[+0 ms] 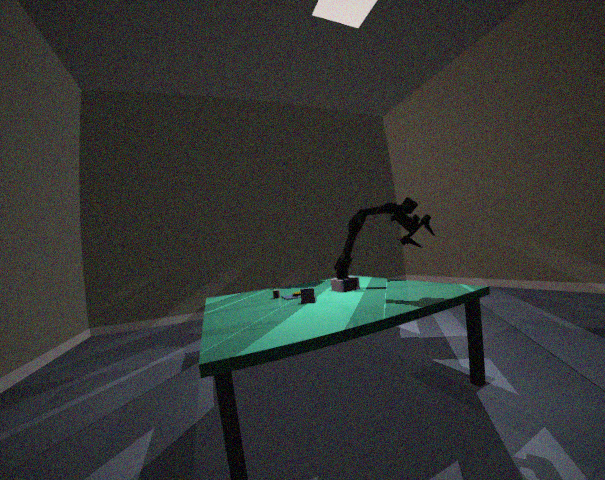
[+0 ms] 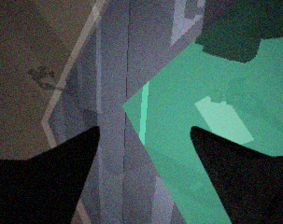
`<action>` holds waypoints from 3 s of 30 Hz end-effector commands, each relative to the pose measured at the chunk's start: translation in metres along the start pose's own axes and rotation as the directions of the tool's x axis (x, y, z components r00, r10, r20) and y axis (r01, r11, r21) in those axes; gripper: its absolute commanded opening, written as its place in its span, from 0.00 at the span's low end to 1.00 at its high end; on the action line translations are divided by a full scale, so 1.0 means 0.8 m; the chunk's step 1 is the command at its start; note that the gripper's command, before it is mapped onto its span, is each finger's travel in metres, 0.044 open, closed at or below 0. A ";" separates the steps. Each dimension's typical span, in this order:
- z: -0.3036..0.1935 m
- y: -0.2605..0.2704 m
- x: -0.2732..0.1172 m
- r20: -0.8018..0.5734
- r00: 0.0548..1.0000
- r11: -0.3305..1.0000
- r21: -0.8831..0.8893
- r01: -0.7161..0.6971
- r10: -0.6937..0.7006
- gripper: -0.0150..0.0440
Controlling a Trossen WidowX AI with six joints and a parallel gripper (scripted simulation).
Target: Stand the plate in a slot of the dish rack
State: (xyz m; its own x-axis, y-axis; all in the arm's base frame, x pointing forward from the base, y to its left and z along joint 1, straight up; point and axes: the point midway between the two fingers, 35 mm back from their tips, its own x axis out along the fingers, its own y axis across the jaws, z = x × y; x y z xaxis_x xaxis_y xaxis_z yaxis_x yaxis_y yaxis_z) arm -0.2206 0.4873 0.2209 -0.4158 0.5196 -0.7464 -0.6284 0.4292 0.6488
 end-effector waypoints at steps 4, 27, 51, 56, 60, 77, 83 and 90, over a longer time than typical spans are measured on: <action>0.046 -0.034 -0.015 0.048 0.998 0.999 0.018 0.039 -0.040 0.93; 0.257 -0.402 -0.251 0.262 0.859 0.892 0.235 0.386 -0.440 0.93; 0.031 -0.727 -0.523 -0.001 0.705 0.554 0.617 0.558 -0.709 0.93; -0.064 -0.755 -0.552 -0.092 0.712 0.492 0.661 0.566 -0.697 0.93; -0.126 -0.762 -0.562 -0.141 0.726 0.461 0.688 0.561 -0.673 0.93; -0.150 -0.862 -0.464 -0.143 0.727 0.460 0.689 0.560 -0.671 0.93; -0.151 -0.867 -0.459 -0.143 0.727 0.460 0.689 0.560 -0.671 0.93; -0.152 -0.877 -0.449 -0.143 0.727 0.460 0.689 0.560 -0.671 0.93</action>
State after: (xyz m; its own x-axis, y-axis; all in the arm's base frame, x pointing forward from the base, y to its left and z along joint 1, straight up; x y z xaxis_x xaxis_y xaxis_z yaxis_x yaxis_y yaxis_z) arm 0.2914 -0.0907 0.0231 0.0358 -0.0144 -0.9993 -0.0633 0.9979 -0.0166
